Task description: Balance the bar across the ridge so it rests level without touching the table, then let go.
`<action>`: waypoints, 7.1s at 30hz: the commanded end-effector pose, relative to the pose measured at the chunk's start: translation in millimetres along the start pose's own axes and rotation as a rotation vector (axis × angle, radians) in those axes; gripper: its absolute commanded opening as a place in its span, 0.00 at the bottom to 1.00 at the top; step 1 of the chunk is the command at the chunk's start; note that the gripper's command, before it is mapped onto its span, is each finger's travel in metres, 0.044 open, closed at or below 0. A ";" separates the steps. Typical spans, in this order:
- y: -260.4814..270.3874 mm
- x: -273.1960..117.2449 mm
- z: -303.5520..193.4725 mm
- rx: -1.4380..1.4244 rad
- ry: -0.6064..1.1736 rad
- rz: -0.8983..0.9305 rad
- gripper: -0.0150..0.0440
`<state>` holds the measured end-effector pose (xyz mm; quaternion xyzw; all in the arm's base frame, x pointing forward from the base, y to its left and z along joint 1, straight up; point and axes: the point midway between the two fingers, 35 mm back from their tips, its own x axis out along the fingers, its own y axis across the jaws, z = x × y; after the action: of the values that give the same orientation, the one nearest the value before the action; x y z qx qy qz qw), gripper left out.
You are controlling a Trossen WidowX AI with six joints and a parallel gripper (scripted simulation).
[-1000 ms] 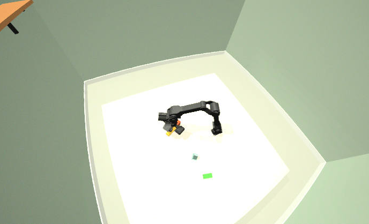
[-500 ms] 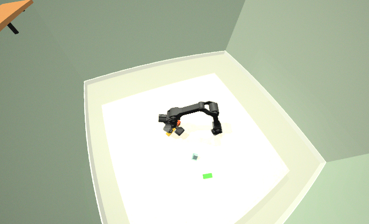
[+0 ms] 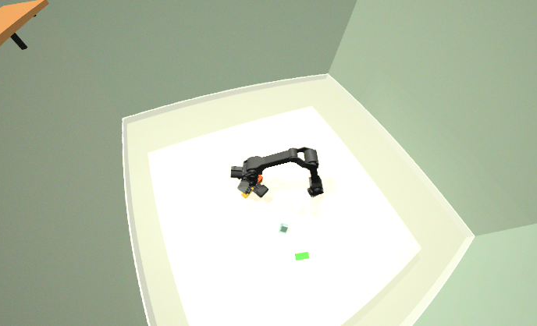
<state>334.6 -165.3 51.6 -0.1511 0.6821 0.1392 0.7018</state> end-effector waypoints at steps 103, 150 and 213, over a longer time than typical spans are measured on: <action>170.6 -112.6 83.4 -0.259 -0.007 0.011 0.25; 288.3 -92.3 82.2 -0.412 -0.010 0.021 0.25; 288.5 -68.0 80.9 -0.413 -0.010 0.021 0.25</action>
<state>290.2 132.4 115.5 -0.2846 0.6370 0.2865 0.6566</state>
